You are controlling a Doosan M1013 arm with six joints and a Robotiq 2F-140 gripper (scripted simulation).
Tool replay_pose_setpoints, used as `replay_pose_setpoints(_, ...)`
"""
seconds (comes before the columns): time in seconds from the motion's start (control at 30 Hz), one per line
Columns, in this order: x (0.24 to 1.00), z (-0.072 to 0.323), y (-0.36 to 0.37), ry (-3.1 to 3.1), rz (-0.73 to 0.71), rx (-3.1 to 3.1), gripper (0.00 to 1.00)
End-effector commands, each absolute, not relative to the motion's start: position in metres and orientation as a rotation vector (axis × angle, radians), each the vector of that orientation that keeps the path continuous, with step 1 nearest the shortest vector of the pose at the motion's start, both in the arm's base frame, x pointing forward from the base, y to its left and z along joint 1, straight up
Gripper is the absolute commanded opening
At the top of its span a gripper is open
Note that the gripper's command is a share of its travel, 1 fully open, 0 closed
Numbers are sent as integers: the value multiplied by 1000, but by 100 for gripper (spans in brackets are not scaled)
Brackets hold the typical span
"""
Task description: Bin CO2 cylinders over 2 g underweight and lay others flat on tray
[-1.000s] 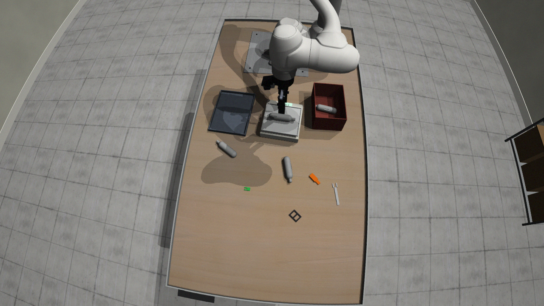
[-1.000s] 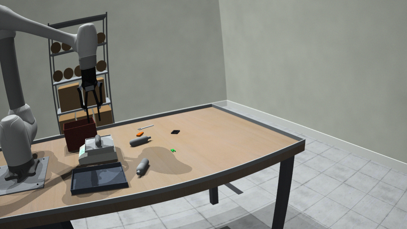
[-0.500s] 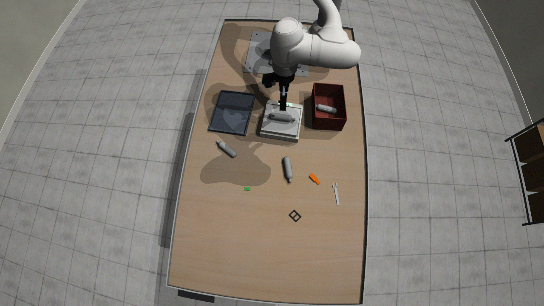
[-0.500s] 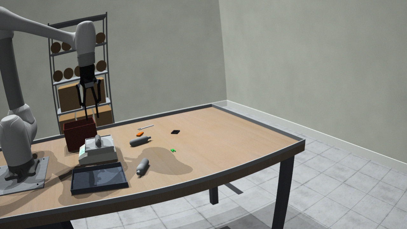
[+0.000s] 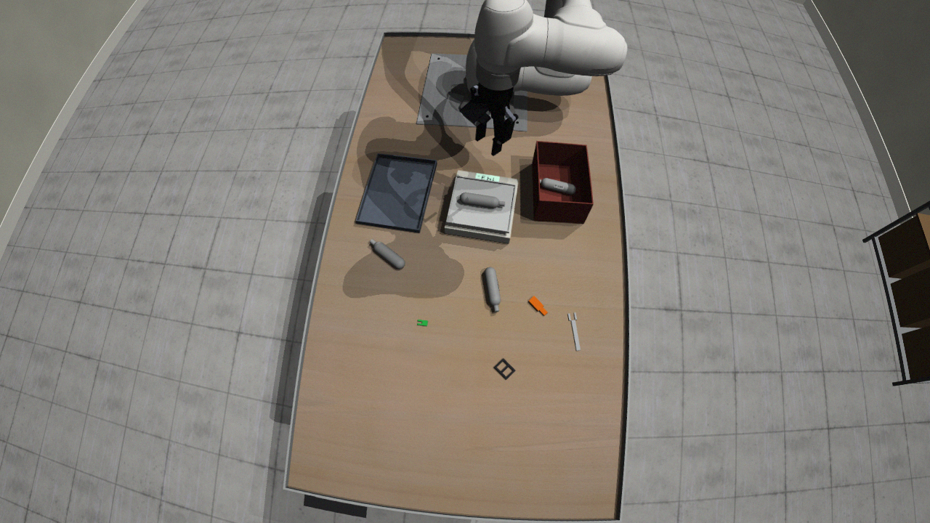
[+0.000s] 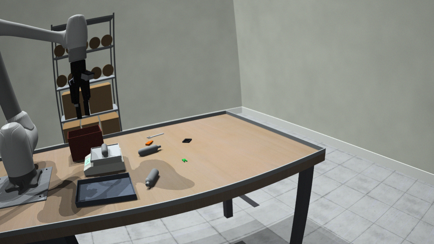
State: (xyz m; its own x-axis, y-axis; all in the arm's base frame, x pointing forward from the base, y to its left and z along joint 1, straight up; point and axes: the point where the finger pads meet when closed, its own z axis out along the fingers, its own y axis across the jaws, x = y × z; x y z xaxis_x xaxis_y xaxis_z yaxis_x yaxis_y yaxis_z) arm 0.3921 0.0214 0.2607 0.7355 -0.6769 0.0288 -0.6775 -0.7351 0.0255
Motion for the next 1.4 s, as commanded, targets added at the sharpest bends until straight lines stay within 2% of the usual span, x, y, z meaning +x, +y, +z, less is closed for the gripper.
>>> replay_pose_setpoints(0.0,371,277,23,-721,14,3041,41)
replay_pose_setpoints(0.3,366,279,23,-100,-3,3145,41)
replay_pose_setpoints(1.37,366,279,23,-100,-3,3145,41)
